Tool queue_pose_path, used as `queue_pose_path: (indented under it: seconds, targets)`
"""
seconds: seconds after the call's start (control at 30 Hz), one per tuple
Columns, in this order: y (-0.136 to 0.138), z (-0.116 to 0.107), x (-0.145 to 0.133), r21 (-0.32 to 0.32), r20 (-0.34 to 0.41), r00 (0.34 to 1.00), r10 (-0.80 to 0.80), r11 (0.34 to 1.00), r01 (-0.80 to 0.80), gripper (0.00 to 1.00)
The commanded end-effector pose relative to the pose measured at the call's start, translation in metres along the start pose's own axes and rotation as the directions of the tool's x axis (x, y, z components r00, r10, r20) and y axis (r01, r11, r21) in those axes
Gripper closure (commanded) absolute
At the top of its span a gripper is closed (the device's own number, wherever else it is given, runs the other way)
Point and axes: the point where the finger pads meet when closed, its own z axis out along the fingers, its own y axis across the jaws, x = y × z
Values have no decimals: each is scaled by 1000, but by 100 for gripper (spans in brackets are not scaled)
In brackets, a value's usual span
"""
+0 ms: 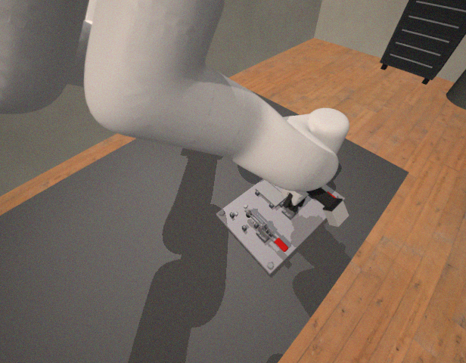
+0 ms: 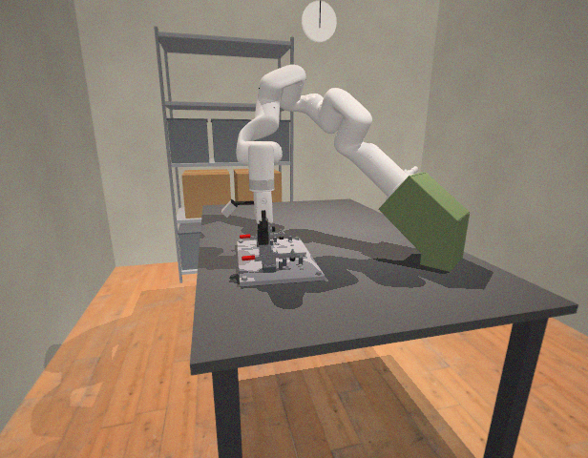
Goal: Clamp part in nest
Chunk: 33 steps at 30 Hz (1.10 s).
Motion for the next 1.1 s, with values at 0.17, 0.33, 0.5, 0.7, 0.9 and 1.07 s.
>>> queue_pose_path:
  seconds: [0.17,0.33,0.5,0.7,0.9,1.07]
  targets:
    - [0,-1,1,1,-2,1000,1,1000,-1,100]
    - [0,-1,1,1,-2,1000,1,1000,-1,100]
    - [0,-1,1,1,-2,1000,1,1000,-1,100]
    - [0,-1,1,1,-2,1000,1,1000,-1,100]
    - [0,-1,2,1,-2,1000,1,1000,-1,100]
    - [0,-1,4,1,-2,1000,1,1000,-1,100]
